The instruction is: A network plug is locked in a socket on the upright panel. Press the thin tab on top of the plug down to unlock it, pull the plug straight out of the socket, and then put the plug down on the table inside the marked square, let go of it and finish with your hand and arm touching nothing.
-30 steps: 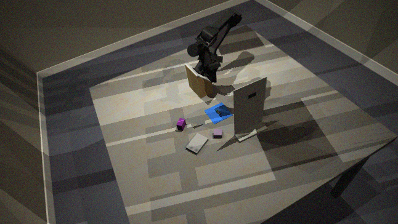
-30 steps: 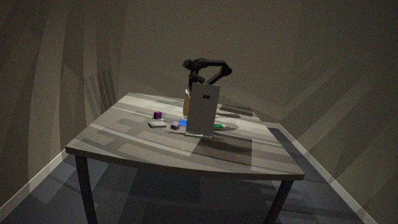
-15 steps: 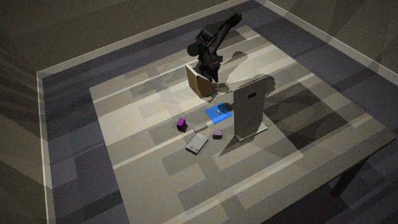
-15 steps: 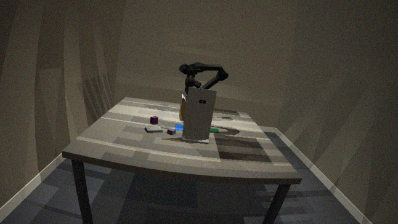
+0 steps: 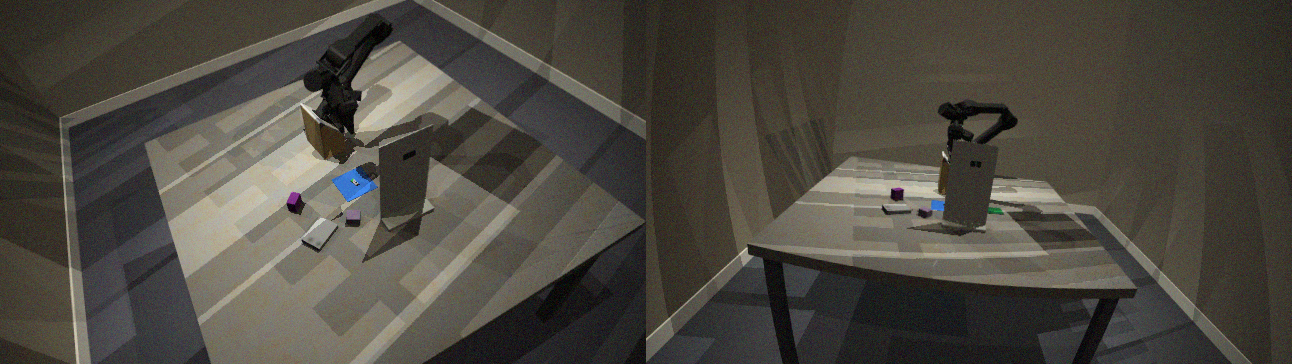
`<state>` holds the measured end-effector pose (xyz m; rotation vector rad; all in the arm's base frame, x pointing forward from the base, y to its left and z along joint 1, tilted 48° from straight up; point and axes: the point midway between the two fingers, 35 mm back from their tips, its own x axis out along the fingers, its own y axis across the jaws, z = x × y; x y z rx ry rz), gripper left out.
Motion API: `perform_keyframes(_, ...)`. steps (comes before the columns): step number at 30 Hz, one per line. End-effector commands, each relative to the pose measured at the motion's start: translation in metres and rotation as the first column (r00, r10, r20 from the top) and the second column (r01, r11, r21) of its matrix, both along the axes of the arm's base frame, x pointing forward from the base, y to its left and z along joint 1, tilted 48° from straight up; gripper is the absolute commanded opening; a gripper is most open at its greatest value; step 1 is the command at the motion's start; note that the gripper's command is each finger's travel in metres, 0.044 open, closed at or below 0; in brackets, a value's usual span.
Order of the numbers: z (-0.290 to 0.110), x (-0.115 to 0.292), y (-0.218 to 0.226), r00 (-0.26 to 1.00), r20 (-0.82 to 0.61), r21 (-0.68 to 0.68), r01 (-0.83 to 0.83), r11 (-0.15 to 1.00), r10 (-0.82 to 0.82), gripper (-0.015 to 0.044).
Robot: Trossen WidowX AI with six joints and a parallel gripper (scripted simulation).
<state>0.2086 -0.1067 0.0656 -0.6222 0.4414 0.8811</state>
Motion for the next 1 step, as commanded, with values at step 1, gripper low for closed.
perform_keyframes(1, -0.0005, -0.0007, -0.0001, 1.000, -0.002, -0.004, -0.005, 1.000, 0.005, 0.0440)
